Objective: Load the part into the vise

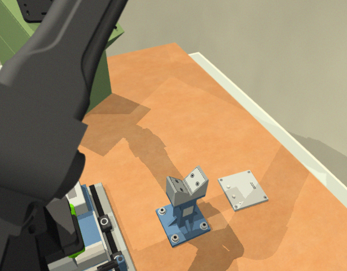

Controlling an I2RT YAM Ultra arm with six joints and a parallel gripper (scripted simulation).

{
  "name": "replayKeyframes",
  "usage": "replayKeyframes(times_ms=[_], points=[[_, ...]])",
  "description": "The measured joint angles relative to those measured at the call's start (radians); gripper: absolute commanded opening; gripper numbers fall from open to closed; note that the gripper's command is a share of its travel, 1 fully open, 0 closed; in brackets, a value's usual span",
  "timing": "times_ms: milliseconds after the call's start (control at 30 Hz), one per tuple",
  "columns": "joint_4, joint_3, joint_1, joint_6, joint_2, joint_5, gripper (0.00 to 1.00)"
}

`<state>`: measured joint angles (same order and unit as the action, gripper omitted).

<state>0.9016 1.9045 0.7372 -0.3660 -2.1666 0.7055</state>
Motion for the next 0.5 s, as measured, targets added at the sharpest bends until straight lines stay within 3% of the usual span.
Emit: replayKeyframes(times_ms=[500], points=[[-0.068,-0.006,-0.023,0.035,-0.029,-0.01,0.0]])
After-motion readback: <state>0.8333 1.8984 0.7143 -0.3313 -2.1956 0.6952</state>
